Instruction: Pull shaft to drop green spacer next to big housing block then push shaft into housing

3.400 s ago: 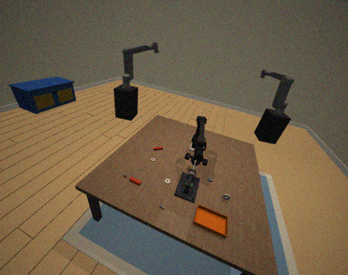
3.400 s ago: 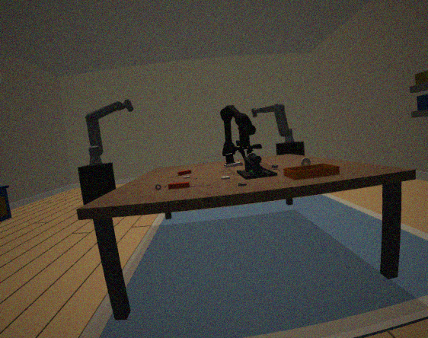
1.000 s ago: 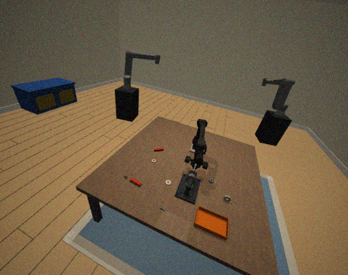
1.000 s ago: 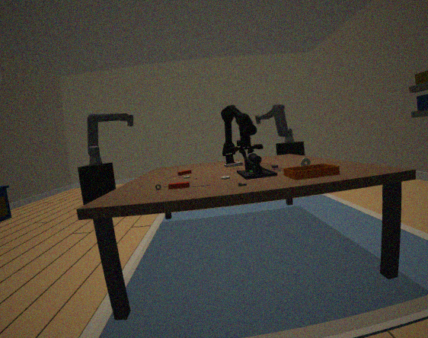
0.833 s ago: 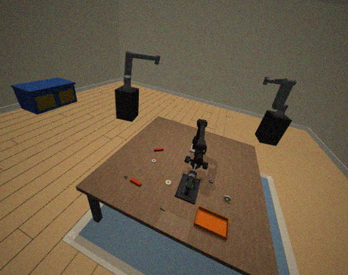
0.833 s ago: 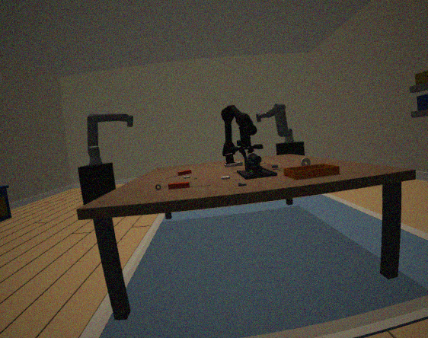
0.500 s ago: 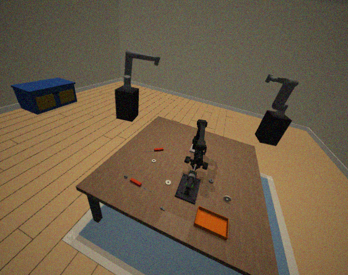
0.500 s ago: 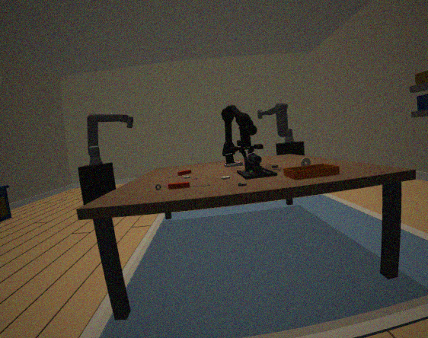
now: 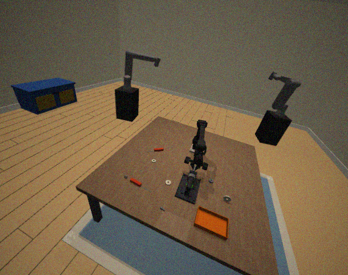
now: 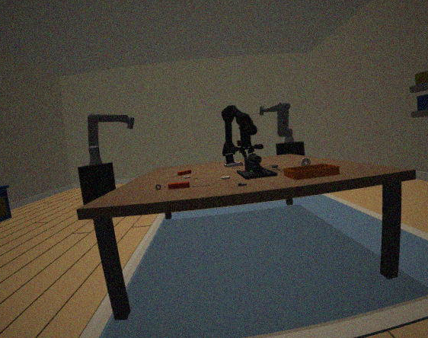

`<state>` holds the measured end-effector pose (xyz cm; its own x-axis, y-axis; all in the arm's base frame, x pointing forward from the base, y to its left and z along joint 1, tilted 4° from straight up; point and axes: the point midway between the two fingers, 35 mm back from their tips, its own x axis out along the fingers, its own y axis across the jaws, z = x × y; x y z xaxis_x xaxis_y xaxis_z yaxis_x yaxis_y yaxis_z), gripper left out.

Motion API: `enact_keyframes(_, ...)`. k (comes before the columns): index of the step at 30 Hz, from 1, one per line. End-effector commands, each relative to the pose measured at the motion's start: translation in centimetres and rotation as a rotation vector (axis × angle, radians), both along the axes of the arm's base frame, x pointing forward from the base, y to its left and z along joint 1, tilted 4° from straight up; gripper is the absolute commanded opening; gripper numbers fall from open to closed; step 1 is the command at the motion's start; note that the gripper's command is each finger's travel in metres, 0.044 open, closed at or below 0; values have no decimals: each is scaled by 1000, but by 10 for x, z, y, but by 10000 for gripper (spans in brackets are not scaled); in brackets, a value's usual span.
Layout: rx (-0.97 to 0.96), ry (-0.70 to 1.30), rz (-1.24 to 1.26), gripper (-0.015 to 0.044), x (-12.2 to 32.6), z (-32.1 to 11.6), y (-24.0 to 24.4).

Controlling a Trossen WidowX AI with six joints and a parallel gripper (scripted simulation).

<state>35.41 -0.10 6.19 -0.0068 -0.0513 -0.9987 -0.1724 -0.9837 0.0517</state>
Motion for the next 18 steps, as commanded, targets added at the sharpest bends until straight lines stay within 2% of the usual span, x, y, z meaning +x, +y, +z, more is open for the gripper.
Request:
enact_keyframes(1,-5,-10,3,0,5,1,-1)
enact_keyframes(18,-6,-11,3,0,11,1,-2)
